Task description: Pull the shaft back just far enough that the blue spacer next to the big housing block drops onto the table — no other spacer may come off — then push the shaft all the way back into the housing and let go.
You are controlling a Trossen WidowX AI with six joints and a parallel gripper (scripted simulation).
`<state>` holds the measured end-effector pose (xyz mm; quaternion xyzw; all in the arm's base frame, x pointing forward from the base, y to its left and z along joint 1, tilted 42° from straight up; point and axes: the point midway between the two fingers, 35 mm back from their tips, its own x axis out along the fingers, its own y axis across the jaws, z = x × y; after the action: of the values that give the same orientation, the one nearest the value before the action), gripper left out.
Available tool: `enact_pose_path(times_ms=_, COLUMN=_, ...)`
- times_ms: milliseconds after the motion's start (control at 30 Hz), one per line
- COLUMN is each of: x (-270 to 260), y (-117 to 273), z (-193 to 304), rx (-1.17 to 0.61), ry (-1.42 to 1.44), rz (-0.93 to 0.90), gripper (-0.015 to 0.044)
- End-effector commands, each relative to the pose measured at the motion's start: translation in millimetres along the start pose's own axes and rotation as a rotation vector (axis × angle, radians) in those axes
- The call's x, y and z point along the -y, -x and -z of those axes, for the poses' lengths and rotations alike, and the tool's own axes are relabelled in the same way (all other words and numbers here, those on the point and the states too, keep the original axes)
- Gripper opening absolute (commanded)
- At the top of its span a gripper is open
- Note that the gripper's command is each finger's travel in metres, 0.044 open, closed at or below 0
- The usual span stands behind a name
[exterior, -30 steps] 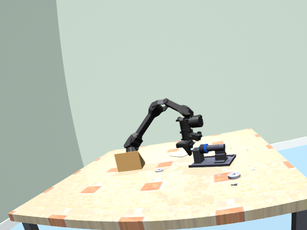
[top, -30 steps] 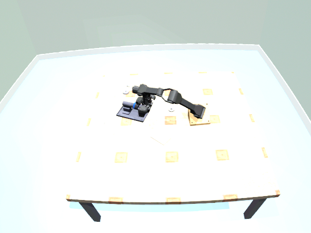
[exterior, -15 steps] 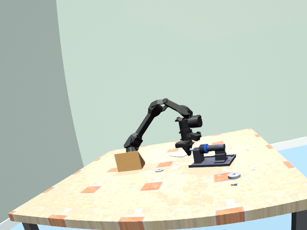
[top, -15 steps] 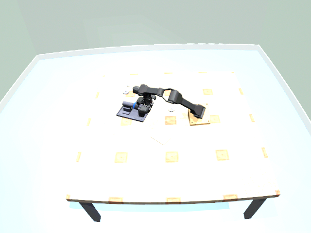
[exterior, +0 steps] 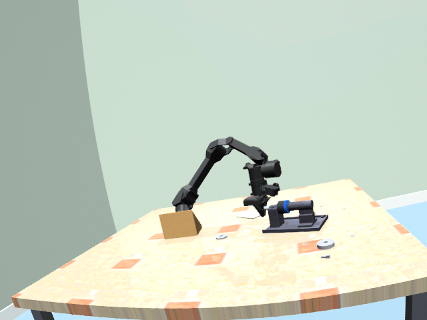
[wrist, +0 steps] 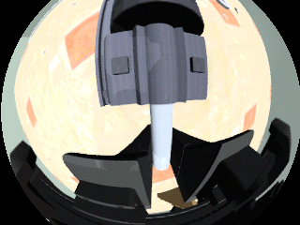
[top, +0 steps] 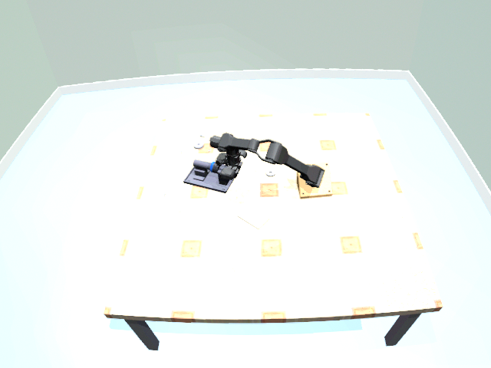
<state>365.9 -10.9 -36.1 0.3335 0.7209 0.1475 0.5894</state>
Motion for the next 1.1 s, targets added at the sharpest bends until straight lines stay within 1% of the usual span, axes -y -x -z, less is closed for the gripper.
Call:
enact_pose_path(times_ms=0, x=-0.5, y=0.6, z=0.8, rx=0.001, ry=0.004, rz=0.0, gripper=0.0)
enact_pose_path(times_ms=1067, x=-0.4, y=0.5, z=3.5, rx=0.001, ry=0.004, rz=0.0, gripper=0.0)
